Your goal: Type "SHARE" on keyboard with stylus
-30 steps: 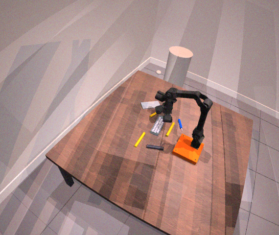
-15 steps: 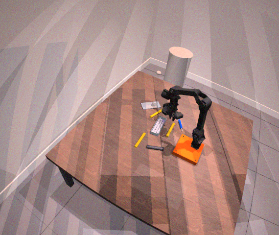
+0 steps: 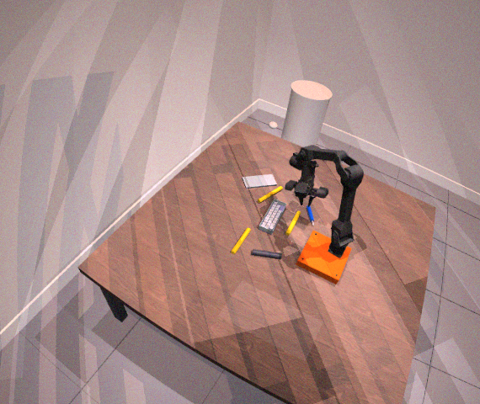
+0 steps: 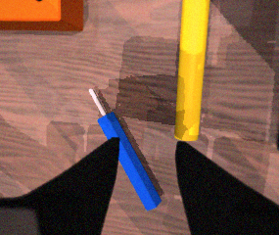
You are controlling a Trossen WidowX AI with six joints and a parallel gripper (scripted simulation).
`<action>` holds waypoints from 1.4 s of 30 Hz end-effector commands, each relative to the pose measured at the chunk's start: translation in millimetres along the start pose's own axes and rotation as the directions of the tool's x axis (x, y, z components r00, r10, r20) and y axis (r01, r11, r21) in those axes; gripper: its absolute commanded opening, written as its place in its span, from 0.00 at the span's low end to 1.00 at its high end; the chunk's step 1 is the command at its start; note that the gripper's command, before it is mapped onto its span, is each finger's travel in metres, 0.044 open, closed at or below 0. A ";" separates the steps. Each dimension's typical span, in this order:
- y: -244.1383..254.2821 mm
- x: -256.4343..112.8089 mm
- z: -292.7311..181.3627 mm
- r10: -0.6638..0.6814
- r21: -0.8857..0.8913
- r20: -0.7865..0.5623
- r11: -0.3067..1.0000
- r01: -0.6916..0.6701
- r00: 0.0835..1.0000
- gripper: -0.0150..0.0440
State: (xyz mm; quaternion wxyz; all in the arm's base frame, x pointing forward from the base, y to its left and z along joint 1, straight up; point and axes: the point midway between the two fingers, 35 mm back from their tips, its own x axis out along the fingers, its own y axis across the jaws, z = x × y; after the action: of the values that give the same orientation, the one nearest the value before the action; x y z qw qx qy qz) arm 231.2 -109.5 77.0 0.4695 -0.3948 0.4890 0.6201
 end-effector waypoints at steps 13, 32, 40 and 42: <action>34.1 13.1 -31.2 0.047 -0.584 0.198 0.808 0.080 0.979 0.51; 32.6 19.5 -33.1 0.047 -0.584 0.198 0.808 0.080 0.979 0.51; 31.7 23.4 -34.3 0.047 -0.584 0.198 0.808 0.080 0.979 0.51; 31.5 24.3 -34.5 0.047 -0.584 0.198 0.808 0.080 0.979 0.51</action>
State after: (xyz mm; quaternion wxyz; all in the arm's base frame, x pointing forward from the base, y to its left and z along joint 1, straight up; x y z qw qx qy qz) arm 195.9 -141.8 57.7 0.3751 -0.4612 0.2217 0.7729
